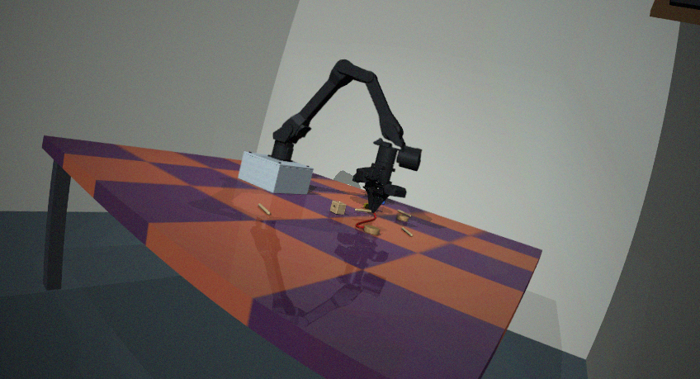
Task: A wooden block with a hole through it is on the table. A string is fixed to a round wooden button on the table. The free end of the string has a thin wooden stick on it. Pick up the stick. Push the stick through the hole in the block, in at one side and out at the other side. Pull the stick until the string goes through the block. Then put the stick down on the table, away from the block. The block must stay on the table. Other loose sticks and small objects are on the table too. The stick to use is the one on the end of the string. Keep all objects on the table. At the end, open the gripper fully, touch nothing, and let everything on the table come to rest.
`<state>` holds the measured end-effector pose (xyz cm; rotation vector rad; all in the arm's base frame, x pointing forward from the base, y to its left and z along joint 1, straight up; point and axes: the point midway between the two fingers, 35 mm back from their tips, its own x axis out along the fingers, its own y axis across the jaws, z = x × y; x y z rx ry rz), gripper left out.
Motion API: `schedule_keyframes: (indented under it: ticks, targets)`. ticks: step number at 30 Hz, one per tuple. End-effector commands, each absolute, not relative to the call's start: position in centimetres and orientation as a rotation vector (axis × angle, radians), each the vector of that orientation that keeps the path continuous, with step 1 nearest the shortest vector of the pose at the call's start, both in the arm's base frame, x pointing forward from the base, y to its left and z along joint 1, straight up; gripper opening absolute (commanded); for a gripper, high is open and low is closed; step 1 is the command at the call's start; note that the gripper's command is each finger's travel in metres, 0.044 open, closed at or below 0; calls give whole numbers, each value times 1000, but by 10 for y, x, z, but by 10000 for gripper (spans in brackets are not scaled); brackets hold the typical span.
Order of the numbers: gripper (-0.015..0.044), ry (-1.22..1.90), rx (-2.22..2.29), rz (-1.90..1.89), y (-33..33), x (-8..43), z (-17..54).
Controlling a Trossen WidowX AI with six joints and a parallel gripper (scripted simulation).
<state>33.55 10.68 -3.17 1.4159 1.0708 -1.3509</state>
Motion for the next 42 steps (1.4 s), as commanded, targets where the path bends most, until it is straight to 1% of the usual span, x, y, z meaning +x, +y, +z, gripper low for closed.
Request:
schedule_keyframes:
  ticks: [1, 42]
  targets:
    - [0, 1075, 1417, -1349, 101, 334, -32]
    - [0, 1075, 1416, -1349, 52, 321, -33]
